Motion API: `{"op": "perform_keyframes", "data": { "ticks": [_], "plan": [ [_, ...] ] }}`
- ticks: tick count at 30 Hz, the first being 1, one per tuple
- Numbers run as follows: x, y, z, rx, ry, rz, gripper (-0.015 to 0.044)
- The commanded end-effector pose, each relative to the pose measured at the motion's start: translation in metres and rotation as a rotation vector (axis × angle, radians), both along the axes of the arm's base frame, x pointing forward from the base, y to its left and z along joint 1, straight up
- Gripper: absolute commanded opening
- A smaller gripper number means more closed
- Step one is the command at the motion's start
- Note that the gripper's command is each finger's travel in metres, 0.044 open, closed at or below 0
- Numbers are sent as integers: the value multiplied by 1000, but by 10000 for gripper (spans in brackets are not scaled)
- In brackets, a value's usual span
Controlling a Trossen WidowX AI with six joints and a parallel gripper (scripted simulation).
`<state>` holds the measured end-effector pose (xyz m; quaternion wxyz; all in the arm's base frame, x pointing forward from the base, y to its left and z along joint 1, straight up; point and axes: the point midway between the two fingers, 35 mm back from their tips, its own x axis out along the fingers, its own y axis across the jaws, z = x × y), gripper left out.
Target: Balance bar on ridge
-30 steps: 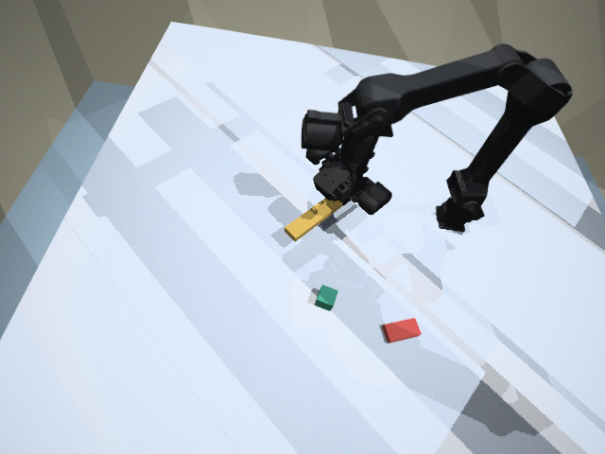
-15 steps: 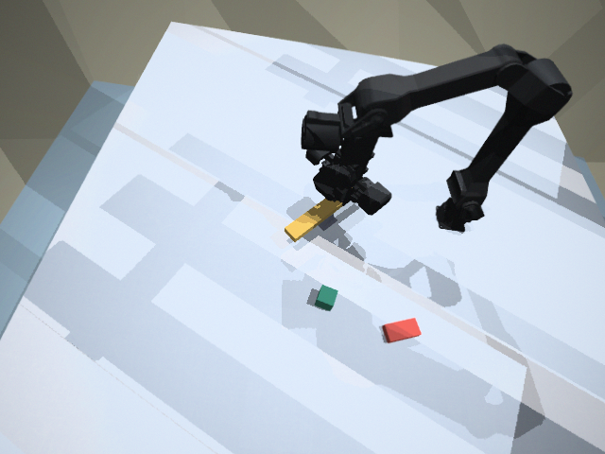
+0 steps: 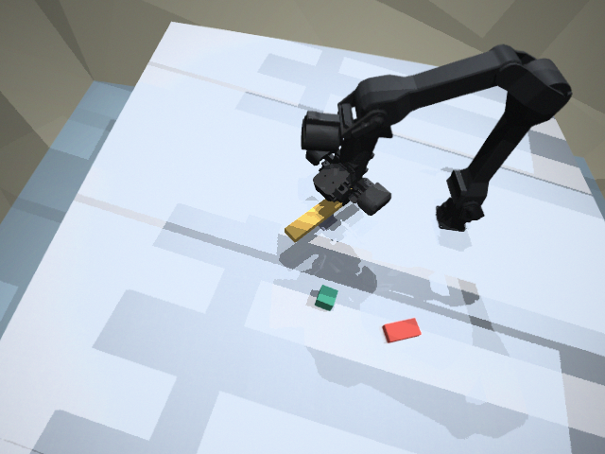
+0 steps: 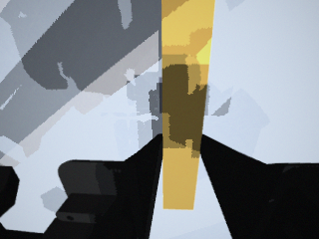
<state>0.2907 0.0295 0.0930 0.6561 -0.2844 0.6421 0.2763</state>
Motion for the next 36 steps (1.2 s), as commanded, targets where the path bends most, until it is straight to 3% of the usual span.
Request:
{"op": "perform_keyframes", "data": {
  "ticks": [1,36],
  "plan": [
    [0,1,-1,5,0,3,0],
    [0,1,-3,5,0,3,0]
  ]
}}
